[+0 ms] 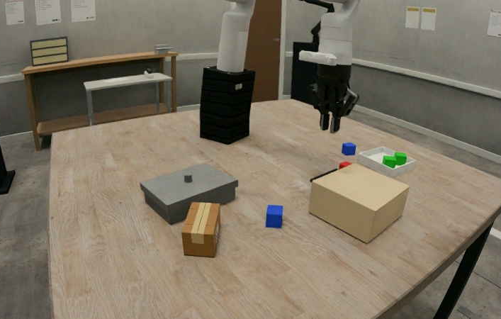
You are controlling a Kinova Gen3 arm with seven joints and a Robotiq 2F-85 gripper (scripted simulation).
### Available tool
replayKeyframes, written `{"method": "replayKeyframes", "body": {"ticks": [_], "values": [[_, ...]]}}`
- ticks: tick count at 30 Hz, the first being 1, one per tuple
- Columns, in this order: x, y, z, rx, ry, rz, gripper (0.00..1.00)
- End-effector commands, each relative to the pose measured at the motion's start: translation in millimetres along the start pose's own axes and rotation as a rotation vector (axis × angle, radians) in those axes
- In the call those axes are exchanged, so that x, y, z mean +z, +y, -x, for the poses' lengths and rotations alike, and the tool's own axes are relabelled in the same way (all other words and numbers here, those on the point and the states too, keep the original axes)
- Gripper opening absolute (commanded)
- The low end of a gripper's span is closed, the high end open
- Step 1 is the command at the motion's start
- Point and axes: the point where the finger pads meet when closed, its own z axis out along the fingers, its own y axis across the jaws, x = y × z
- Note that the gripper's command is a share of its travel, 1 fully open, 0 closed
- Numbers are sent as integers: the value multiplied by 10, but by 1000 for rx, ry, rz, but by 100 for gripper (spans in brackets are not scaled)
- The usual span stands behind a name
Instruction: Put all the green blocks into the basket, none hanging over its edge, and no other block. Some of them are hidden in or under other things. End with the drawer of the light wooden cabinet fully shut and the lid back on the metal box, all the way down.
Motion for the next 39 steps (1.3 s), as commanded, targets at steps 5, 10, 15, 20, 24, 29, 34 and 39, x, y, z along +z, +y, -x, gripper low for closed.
{"method": "replayKeyframes", "body": {"ticks": [5,10,15,20,24,29,34,39], "values": [[17,-7,-1,0,0,-1,30],[46,-7,-1,0,1,-1,30],[127,-7,-1,0,1,-1,30],[241,-8,-1,0,1,-1,30],[294,-9,-1,0,1,-1,30],[437,-9,-2,0,1,-1,30],[581,-10,-2,0,1,-1,30],[712,-11,-2,0,1,-1,30]]}}
